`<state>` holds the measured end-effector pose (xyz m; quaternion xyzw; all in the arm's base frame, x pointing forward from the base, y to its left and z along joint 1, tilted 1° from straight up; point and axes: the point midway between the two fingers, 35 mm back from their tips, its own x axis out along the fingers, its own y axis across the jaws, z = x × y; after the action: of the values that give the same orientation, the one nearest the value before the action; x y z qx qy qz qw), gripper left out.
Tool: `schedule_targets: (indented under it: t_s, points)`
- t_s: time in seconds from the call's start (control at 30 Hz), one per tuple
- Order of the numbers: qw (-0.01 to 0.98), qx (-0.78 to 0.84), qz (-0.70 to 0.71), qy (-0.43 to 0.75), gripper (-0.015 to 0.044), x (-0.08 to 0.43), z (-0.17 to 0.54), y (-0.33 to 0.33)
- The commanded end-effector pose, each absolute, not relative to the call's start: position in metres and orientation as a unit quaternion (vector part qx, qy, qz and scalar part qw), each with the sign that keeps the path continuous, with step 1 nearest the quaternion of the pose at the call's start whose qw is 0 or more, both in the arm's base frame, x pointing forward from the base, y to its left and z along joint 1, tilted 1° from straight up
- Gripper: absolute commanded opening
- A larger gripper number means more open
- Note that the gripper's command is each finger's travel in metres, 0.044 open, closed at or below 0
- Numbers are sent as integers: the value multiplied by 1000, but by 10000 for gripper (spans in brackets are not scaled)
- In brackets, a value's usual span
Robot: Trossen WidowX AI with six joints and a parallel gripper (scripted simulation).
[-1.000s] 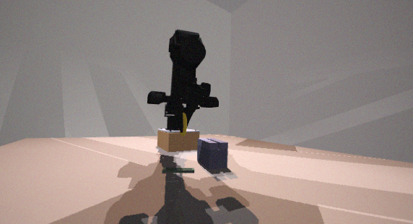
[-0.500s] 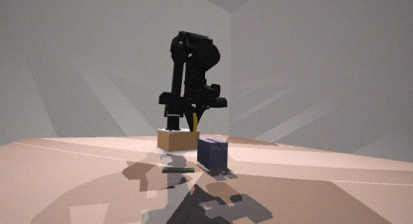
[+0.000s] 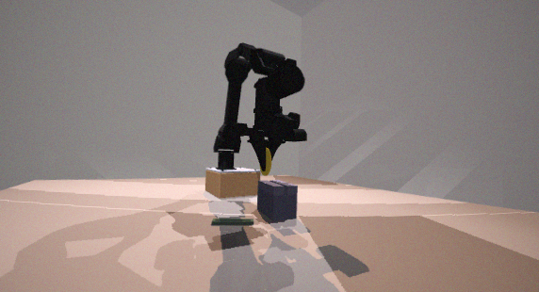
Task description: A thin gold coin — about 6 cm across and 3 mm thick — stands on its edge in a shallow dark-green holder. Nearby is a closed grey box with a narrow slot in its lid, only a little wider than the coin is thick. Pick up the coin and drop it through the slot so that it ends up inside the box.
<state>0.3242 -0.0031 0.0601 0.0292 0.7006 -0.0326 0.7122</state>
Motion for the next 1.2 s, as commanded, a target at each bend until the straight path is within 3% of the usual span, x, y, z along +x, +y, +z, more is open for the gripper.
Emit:
schedule_targets:
  t_s: [0.0,1.17]
  points:
    - [712,31,-35,700,0,320,60,6]
    - [711,30,-32,701,0,305,59,41]
